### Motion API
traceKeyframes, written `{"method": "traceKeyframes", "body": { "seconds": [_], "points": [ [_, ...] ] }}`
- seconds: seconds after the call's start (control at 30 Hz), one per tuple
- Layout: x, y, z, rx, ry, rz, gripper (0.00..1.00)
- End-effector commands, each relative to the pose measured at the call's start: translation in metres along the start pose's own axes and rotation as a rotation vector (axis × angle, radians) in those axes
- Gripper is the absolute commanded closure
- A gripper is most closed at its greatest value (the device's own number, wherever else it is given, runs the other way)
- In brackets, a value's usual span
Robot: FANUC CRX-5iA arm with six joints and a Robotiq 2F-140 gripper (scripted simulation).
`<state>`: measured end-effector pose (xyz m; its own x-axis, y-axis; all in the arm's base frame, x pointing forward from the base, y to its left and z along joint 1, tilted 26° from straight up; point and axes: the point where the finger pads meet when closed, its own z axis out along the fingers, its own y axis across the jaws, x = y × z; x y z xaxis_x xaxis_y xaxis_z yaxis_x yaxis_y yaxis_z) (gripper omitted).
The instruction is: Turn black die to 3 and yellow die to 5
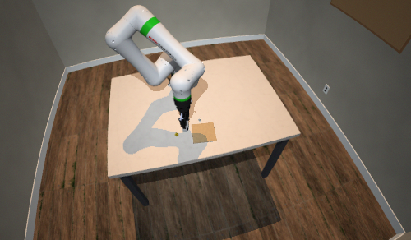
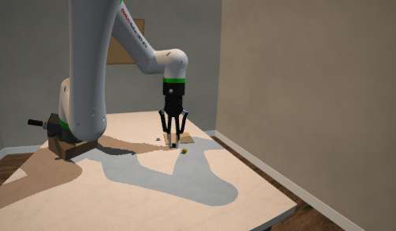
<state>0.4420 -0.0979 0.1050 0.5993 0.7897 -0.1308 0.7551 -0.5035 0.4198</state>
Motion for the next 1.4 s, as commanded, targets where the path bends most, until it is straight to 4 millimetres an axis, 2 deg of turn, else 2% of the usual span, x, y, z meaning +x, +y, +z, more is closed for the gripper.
{"method": "traceKeyframes", "body": {
  "seconds": [0.0,1.07,1.1,1.37],
  "points": [
    [0.0002,0.0001,-0.0001,0.000,0.000,0.000,0.81],
    [0.0002,0.0001,-0.0001,0.000,0.000,0.000,0.81],
    [0.0002,0.0001,-0.0001,0.000,0.000,0.000,0.93],
    [0.0002,0.0001,-0.0001,0.000,0.000,0.000,0.93]
  ]
}}
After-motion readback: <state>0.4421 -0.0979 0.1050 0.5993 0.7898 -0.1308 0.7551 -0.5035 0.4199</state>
